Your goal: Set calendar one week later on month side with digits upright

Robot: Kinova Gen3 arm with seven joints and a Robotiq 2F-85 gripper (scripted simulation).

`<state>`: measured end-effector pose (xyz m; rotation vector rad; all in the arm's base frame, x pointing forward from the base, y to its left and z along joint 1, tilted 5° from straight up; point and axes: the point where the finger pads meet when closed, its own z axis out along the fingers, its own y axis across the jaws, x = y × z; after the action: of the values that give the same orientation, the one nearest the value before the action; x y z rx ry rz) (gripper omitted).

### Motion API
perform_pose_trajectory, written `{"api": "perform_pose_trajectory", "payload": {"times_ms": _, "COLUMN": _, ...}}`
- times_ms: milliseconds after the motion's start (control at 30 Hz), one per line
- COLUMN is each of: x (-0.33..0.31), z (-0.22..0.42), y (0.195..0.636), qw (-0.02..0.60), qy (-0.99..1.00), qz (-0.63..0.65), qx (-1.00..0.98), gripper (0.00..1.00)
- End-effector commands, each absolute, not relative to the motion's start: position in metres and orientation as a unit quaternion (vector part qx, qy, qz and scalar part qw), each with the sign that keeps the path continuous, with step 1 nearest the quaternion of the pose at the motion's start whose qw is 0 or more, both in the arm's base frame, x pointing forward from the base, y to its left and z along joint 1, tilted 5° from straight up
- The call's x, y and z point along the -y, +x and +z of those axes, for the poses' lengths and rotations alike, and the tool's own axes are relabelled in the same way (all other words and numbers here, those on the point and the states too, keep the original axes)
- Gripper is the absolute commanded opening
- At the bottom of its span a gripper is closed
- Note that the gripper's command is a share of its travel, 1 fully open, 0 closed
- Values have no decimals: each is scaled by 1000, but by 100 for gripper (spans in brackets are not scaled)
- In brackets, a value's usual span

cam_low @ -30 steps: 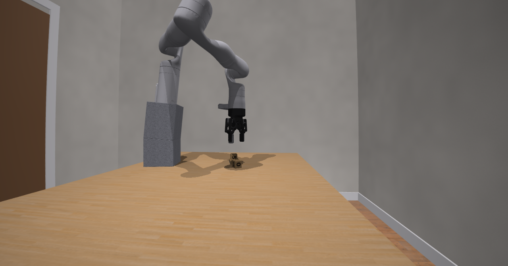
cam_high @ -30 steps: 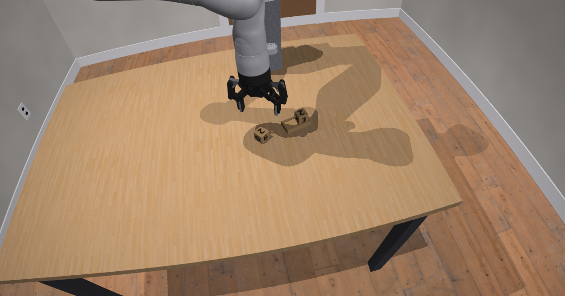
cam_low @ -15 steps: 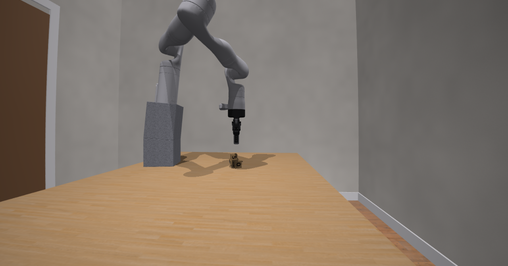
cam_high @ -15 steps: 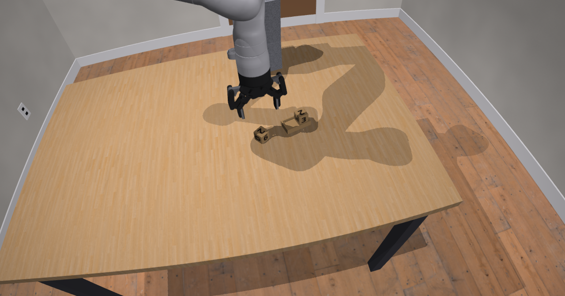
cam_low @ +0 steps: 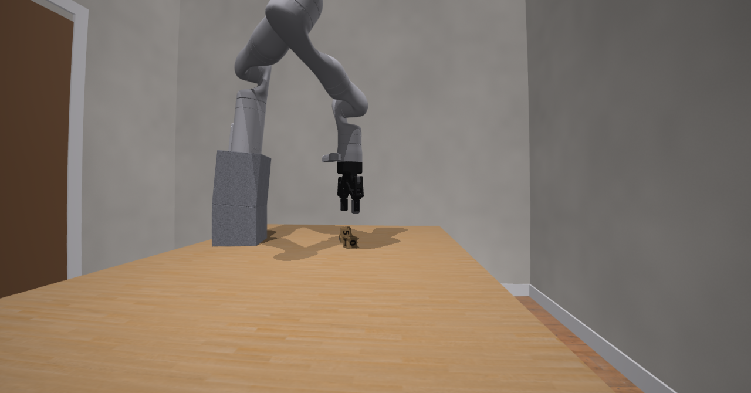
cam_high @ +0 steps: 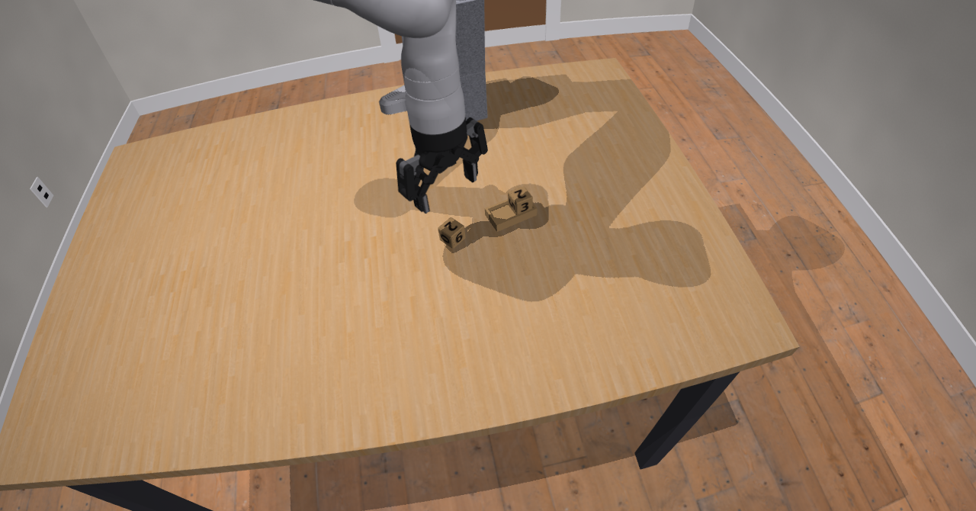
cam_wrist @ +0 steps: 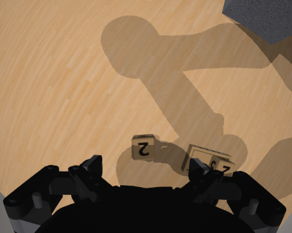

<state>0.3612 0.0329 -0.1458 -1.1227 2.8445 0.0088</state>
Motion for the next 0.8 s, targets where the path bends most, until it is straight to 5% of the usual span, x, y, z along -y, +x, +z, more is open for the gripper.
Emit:
{"api": "perform_pose_trajectory", "payload": {"times_ms": 0, "x": -32, "z": -144, "y": 363, "qw": 43, "qy": -376, "qz": 1, "qx": -926, "gripper": 100}}
{"api": "perform_pose_trajectory", "payload": {"times_ms": 600, "x": -31, "z": -145, "y": 363, "qw": 43, "qy": -417, "qz": -1, "qx": -908, "gripper": 100}}
{"api": "perform_pose_trajectory", "payload": {"times_ms": 633, "x": -31, "z": -145, "y": 363, "qw": 43, "qy": -417, "qz": -1, "qx": -908, "gripper": 48}}
{"api": "perform_pose_trajectory", "payload": {"times_ms": 767, "x": -31, "z": -145, "y": 363, "qw": 43, "qy": -417, "qz": -1, "qx": -908, "gripper": 48}}
